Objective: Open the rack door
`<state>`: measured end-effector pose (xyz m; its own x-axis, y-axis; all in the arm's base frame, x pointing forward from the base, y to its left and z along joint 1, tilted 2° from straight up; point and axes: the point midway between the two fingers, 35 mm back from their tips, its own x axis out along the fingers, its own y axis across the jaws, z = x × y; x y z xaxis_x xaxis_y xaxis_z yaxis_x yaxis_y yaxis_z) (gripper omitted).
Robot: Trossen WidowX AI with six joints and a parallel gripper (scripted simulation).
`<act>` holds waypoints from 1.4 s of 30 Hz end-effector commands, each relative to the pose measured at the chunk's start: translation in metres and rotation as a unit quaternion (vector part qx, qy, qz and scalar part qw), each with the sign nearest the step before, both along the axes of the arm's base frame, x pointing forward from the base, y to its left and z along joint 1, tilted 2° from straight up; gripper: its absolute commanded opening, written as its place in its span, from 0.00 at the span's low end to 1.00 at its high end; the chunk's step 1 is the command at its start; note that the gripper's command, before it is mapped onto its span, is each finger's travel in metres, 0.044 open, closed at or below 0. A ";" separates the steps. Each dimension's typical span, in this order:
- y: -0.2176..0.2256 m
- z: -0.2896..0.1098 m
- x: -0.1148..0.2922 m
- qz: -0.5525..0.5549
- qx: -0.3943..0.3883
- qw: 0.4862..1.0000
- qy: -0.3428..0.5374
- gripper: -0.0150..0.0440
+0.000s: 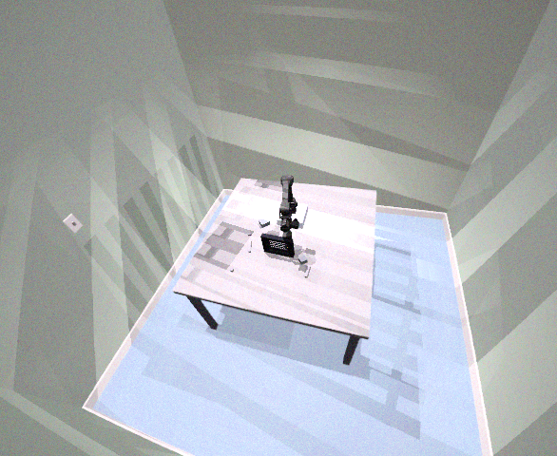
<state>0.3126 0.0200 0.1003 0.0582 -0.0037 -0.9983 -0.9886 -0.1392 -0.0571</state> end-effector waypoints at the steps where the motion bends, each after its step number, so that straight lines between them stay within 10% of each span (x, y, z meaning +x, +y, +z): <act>1: -0.001 -0.001 0.000 0.024 -0.005 1.000 0.000 0.28; 8: -0.001 -0.001 0.000 0.024 -0.005 1.000 0.000 0.28; 19: -0.001 -0.001 0.000 0.024 -0.005 1.000 0.000 0.74; 42: -0.001 -0.001 0.001 -0.485 0.025 0.874 -0.004 0.74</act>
